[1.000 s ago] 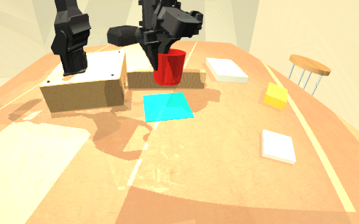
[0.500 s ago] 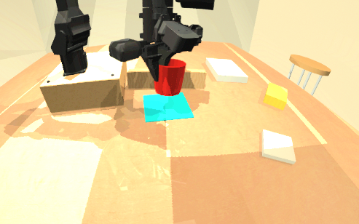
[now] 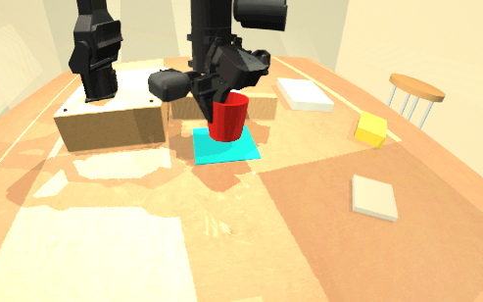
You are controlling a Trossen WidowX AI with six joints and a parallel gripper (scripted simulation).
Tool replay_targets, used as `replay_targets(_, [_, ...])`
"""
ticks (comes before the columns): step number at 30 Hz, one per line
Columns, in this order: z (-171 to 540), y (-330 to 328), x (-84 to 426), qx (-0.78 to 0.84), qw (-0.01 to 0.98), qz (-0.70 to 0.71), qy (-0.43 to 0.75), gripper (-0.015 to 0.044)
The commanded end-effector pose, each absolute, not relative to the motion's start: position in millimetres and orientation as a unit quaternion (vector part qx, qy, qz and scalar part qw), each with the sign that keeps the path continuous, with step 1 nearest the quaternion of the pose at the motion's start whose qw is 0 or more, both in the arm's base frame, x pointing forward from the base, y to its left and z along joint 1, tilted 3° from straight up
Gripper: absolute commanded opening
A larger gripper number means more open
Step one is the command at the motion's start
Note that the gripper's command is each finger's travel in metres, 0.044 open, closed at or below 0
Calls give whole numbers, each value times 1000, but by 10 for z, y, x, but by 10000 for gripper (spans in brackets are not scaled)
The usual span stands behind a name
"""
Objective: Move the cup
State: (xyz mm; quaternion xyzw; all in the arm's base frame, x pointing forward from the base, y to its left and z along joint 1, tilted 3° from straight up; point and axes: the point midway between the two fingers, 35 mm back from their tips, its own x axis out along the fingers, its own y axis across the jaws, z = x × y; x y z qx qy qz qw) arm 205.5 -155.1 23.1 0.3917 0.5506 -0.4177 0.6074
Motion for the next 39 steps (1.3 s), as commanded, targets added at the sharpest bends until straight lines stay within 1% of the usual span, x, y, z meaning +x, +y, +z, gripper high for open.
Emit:
replay_targets(1, [125, -1529, 2025, 392, 602, -416, 558, 0])
replay_targets(25, [105, -1545, 2033, 392, 605, -418, 553, 0])
replay_targets(30, [105, -1545, 2033, 392, 605, -418, 553, 128])
replay_targets(39, [142, -1546, 2035, 392, 605, -418, 554, 128])
